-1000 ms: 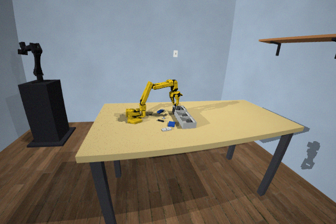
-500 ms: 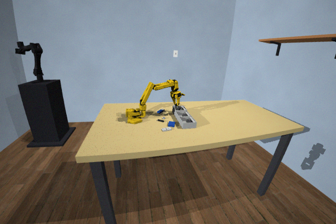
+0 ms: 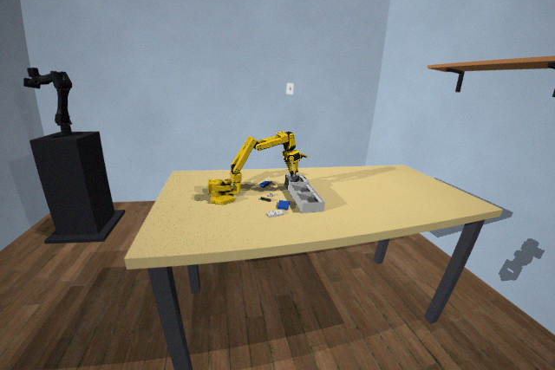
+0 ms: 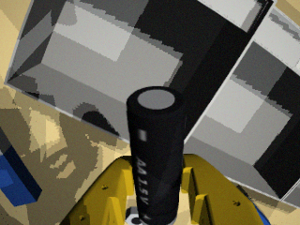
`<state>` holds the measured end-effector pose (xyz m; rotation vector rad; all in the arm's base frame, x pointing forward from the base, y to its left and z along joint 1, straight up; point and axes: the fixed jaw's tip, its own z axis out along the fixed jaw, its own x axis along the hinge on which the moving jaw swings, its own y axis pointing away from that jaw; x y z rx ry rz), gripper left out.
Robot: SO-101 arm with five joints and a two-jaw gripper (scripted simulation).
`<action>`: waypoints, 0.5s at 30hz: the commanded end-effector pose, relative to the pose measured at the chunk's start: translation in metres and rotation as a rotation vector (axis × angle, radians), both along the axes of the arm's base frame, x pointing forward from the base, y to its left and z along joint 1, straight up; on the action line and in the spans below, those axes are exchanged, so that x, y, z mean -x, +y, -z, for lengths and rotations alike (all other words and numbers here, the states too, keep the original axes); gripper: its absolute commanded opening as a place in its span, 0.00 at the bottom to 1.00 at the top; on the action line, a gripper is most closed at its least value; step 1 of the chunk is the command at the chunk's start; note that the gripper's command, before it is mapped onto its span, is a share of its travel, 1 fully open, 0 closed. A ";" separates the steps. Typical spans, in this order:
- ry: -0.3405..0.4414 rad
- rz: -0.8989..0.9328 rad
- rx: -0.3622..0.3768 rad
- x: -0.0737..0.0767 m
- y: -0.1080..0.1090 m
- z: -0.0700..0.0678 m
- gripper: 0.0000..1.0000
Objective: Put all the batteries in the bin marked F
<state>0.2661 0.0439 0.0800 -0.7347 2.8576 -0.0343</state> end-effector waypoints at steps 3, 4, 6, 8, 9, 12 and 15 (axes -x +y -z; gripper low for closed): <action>-0.059 0.022 -0.018 -0.006 0.005 -0.012 0.00; -0.061 0.032 -0.022 -0.007 0.006 -0.012 0.00; -0.068 0.058 -0.030 -0.009 0.007 -0.012 0.00; -0.075 0.090 -0.040 -0.011 0.009 -0.012 0.00; -0.079 0.107 -0.046 -0.012 0.010 -0.012 0.00; -0.088 0.143 -0.058 -0.015 0.012 -0.012 0.00; -0.096 0.180 -0.071 -0.017 0.014 -0.012 0.00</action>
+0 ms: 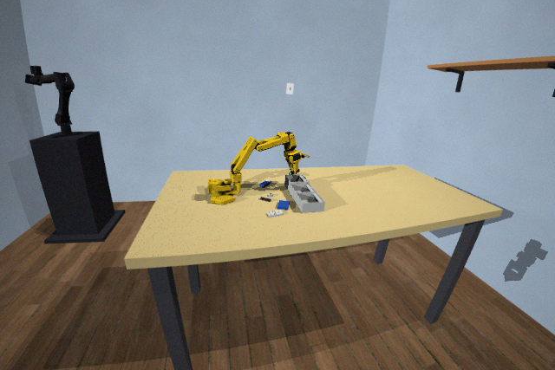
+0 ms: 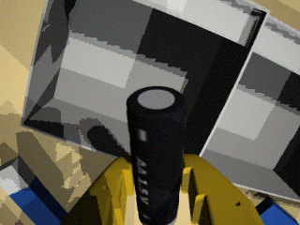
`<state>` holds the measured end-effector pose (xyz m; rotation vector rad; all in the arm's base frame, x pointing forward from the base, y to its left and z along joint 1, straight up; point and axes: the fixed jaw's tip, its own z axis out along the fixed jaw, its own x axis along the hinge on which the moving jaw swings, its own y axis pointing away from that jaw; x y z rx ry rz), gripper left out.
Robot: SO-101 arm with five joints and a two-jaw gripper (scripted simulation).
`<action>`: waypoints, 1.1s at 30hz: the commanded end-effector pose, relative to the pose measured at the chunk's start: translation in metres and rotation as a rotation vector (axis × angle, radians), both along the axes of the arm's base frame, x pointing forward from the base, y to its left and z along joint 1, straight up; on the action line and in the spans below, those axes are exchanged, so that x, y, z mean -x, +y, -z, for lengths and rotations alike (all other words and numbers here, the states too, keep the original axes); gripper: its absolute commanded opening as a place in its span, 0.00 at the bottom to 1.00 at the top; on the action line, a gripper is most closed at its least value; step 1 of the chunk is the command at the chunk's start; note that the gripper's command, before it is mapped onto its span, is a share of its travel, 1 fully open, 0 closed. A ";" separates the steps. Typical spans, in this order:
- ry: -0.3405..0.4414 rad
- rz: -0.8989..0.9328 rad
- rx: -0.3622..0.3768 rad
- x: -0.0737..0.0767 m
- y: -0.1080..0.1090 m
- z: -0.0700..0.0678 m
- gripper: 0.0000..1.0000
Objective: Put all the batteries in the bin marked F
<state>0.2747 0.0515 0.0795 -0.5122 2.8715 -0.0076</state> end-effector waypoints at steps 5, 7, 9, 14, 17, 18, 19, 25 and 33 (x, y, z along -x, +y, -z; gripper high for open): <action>-0.087 0.108 -0.055 -0.014 0.010 -0.013 0.00; -0.092 0.127 -0.062 -0.015 0.011 -0.013 0.00; -0.094 0.138 -0.066 -0.016 0.012 -0.013 0.00; -0.095 0.143 -0.069 -0.016 0.012 -0.013 0.00; -0.095 0.143 -0.069 -0.016 0.012 -0.013 0.00; -0.095 0.143 -0.069 -0.016 0.012 -0.013 0.00; -0.095 0.143 -0.069 -0.016 0.012 -0.013 0.00; -0.095 0.143 -0.069 -0.016 0.012 -0.013 0.00; -0.150 0.138 -0.092 -0.020 0.021 -0.024 0.00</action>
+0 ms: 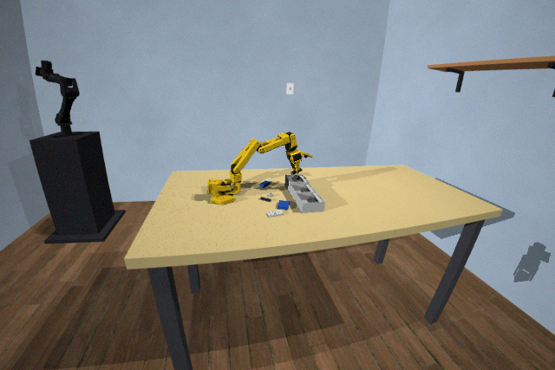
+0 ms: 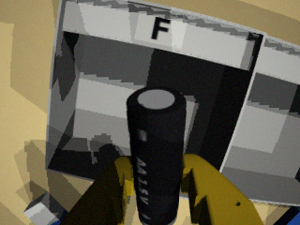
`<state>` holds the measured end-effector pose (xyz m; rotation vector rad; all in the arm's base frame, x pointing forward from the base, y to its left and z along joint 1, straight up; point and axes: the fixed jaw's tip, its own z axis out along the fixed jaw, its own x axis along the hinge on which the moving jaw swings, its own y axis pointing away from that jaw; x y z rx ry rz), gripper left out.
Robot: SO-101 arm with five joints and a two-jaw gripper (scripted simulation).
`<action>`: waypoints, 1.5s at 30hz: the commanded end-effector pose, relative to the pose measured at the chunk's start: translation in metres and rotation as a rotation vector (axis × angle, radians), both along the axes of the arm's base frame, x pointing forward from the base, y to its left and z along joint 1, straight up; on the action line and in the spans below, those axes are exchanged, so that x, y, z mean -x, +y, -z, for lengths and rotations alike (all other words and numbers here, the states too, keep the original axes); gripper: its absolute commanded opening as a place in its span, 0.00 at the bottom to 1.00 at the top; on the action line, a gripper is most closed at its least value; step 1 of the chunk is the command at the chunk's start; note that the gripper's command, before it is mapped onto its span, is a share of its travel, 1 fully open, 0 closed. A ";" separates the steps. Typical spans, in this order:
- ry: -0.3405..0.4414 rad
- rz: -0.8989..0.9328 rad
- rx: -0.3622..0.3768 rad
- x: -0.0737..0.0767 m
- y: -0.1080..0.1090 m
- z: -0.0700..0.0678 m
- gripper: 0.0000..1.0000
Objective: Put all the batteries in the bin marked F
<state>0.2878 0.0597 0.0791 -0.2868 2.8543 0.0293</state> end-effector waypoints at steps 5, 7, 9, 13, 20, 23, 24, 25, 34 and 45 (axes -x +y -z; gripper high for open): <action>-0.112 -0.007 -0.033 -0.007 0.012 -0.024 0.00; -0.112 -0.007 -0.033 -0.007 0.012 -0.024 0.00; -0.112 -0.007 -0.033 -0.007 0.012 -0.024 0.00; -0.112 -0.007 -0.033 -0.007 0.012 -0.024 0.00; -0.109 -0.007 -0.033 -0.007 0.012 -0.023 0.00; -0.098 -0.007 -0.030 -0.006 0.012 -0.021 0.00; -0.093 -0.007 -0.029 -0.006 0.012 -0.020 0.00; -0.086 -0.007 -0.028 -0.005 0.012 -0.019 0.00; -0.059 -0.007 -0.022 -0.005 0.012 -0.009 0.00; -0.037 -0.007 -0.017 -0.005 0.012 0.001 0.00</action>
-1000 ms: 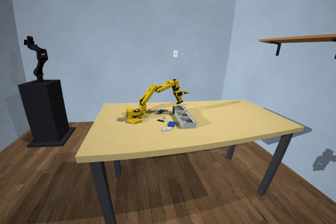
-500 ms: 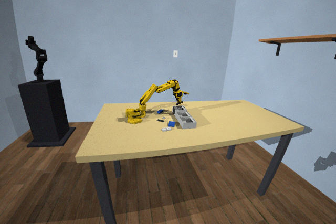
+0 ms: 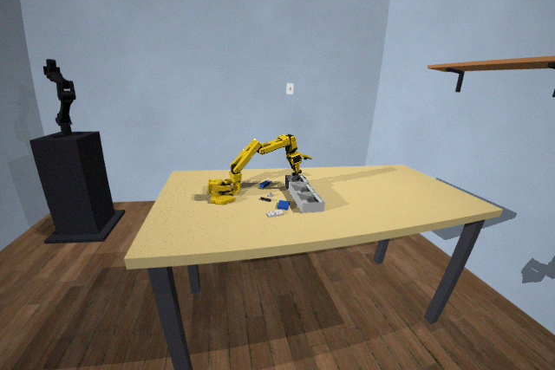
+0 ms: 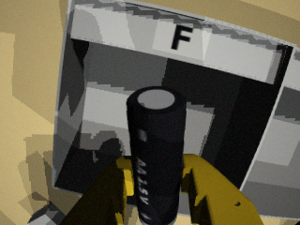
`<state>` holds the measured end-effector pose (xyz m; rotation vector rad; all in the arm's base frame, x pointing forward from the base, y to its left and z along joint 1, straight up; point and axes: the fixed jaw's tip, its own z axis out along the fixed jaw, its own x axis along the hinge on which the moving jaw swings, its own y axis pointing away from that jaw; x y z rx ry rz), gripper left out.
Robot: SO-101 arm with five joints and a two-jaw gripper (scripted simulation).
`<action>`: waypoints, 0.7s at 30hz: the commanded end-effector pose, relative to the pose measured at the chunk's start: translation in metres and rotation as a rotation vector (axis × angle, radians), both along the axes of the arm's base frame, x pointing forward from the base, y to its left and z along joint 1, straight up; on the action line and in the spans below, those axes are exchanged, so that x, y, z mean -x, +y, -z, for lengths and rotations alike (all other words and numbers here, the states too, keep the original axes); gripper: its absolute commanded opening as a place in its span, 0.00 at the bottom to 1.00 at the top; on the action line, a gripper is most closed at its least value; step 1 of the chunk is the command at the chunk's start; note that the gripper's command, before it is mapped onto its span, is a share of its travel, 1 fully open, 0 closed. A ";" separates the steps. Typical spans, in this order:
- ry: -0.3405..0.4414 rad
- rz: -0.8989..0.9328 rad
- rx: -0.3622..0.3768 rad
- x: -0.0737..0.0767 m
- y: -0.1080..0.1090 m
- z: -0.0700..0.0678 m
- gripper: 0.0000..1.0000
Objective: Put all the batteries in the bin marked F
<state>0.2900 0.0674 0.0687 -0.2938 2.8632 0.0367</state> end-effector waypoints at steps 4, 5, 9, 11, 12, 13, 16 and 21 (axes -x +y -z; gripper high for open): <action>-0.047 -0.002 -0.014 -0.003 0.004 -0.009 0.00; -0.047 -0.002 -0.014 -0.003 0.004 -0.009 0.00; -0.047 -0.002 -0.014 -0.003 0.004 -0.008 0.00; -0.047 -0.002 -0.014 -0.003 0.004 -0.008 0.00; -0.047 -0.002 -0.014 -0.004 0.004 -0.007 0.00; -0.047 -0.002 -0.014 -0.004 0.004 -0.006 0.00; -0.047 -0.002 -0.014 -0.004 0.005 -0.003 0.00; -0.047 -0.002 -0.014 -0.005 0.005 0.003 0.00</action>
